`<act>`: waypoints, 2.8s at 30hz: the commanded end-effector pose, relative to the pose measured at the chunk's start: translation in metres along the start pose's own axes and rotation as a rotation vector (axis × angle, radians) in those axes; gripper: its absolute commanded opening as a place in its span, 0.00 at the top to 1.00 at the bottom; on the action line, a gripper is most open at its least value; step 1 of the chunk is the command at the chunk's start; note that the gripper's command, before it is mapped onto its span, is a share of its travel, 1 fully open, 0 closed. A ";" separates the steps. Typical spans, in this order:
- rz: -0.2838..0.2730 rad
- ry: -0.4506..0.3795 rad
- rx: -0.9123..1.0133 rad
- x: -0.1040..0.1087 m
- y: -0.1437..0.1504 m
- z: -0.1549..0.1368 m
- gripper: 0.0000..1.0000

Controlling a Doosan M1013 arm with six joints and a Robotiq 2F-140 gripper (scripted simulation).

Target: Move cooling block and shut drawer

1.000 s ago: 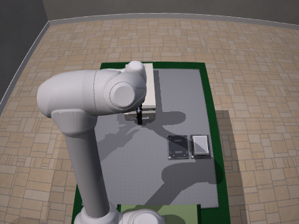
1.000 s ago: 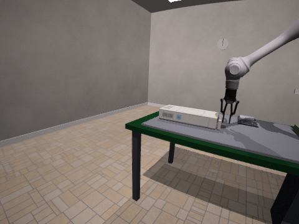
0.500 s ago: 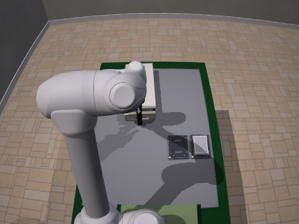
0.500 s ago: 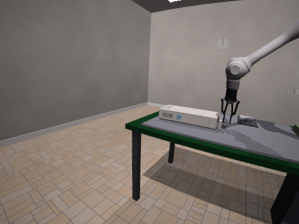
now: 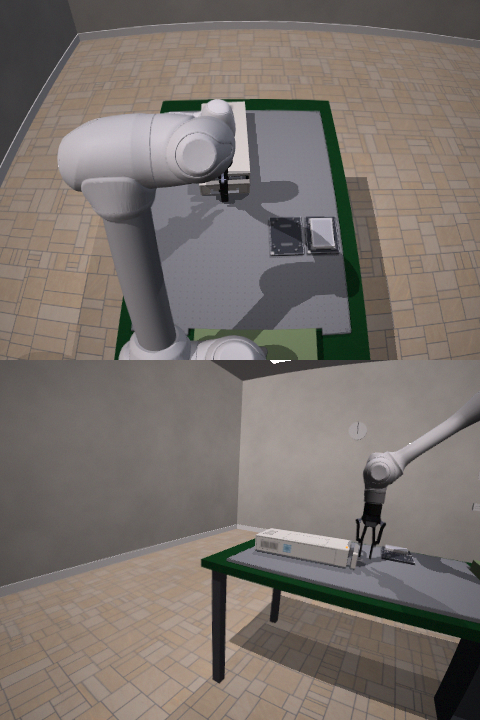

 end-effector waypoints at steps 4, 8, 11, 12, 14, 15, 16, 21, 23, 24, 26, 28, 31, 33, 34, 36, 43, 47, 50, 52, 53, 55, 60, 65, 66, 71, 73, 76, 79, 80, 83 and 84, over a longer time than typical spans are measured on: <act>-0.001 0.000 0.000 0.001 -0.002 0.000 0.66; -0.001 0.000 0.000 0.001 -0.003 0.000 0.66; -0.001 0.000 0.000 0.001 -0.003 0.000 0.66; -0.001 0.000 0.000 0.001 -0.004 0.000 0.66; -0.001 0.000 0.000 0.001 -0.004 0.000 0.66; -0.001 0.000 0.000 0.001 -0.005 0.000 0.66; -0.001 0.000 0.000 0.001 -0.005 0.000 0.66; -0.001 0.000 0.000 0.001 -0.007 0.000 0.66; -0.001 0.000 0.000 0.001 -0.007 0.000 0.66; -0.001 0.000 0.000 0.001 -0.008 0.000 0.66; -0.001 0.000 0.000 0.001 -0.008 0.000 0.66; -0.001 0.000 0.000 0.001 -0.008 0.000 0.66; -0.001 0.000 0.000 0.001 -0.009 0.000 0.66; -0.001 0.000 0.000 0.001 -0.010 0.000 0.66; -0.001 0.000 0.000 0.001 -0.010 0.000 0.66; -0.001 0.000 0.000 0.001 -0.010 0.000 0.66; -0.001 0.000 0.000 0.001 -0.010 0.000 0.66; -0.001 0.000 0.000 0.001 -0.010 0.000 0.66; -0.001 0.000 0.000 0.001 -0.014 0.000 0.66; -0.001 0.000 0.000 0.001 -0.017 0.000 0.66; -0.001 0.000 0.000 0.001 -0.018 0.000 0.66; -0.001 0.000 0.000 0.001 -0.021 0.000 0.66; -0.001 0.000 0.000 0.001 -0.026 0.000 0.66; -0.001 0.000 0.000 0.001 -0.031 0.000 0.66; -0.001 0.000 0.000 0.001 -0.033 0.000 0.66; -0.001 0.000 0.000 0.001 -0.039 0.000 0.66; -0.001 0.000 0.000 0.001 -0.041 0.000 0.66; -0.001 0.000 0.000 0.001 -0.044 0.000 0.66; -0.001 0.000 0.000 0.001 -0.045 0.000 0.66; -0.001 0.000 0.000 0.001 -0.046 0.000 0.66; -0.001 0.000 0.000 0.001 -0.050 0.000 0.66; -0.001 0.000 0.000 0.001 -0.052 0.000 0.66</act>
Point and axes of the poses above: the point where the finger pads meet when closed, its own x axis back along the fingers, its own y axis across the jaws, z = x × y, the point moved 6 cm from there along x, back along the fingers
